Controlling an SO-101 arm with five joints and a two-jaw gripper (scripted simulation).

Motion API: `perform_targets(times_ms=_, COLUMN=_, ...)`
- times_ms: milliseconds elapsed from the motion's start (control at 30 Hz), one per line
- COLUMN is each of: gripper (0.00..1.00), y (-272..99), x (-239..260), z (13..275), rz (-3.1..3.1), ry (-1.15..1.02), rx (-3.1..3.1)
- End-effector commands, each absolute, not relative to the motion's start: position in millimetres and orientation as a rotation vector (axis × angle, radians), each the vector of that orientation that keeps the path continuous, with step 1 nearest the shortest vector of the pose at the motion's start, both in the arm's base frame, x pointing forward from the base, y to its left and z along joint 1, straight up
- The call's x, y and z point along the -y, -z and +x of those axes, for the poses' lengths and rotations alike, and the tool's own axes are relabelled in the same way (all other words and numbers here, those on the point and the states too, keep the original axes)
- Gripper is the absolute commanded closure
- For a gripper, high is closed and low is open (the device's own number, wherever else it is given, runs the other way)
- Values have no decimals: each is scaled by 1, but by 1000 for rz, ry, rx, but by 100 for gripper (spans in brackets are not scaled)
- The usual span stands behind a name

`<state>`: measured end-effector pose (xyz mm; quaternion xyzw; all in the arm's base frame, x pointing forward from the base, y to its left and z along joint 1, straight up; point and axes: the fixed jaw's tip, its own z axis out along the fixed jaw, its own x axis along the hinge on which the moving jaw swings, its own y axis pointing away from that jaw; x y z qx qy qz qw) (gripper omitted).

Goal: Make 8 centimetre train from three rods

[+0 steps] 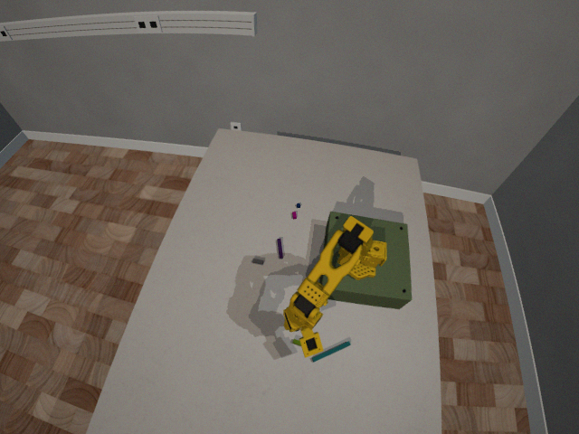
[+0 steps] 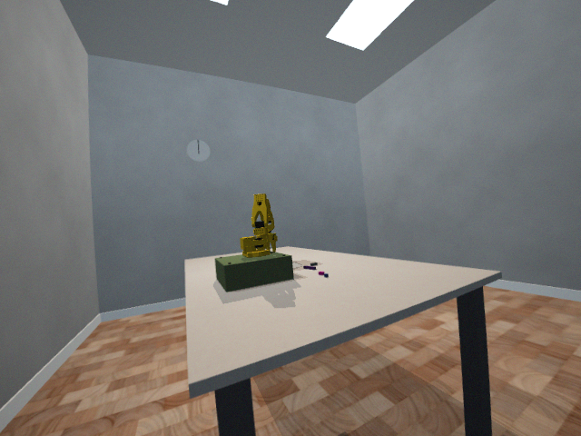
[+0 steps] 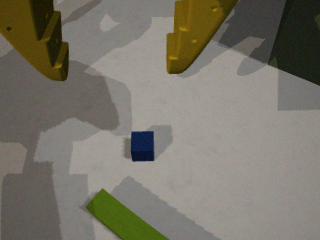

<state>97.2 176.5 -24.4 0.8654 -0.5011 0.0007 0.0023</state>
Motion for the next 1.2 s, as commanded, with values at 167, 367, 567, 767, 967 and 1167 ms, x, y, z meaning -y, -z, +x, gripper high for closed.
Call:
perform_targets(times_ms=167, gripper=81, y=32, x=-179, z=100, rz=2707, ry=0, rx=1598)
perform_targets(times_ms=367, gripper=81, y=39, x=-179, z=100, rz=2707, ry=0, rx=1598)
perform_targets(times_ms=567, gripper=81, y=51, x=-179, z=100, rz=2707, ry=0, rx=1598)
perform_targets(times_ms=767, gripper=81, y=63, x=-179, z=100, rz=2707, ry=0, rx=1598)
perform_targets(times_ms=967, gripper=81, y=69, x=-178, z=100, rz=2707, ry=0, rx=1598)
perform_targets(times_ms=1167, gripper=81, y=74, x=-178, z=99, rz=2707, ry=0, rx=1598)
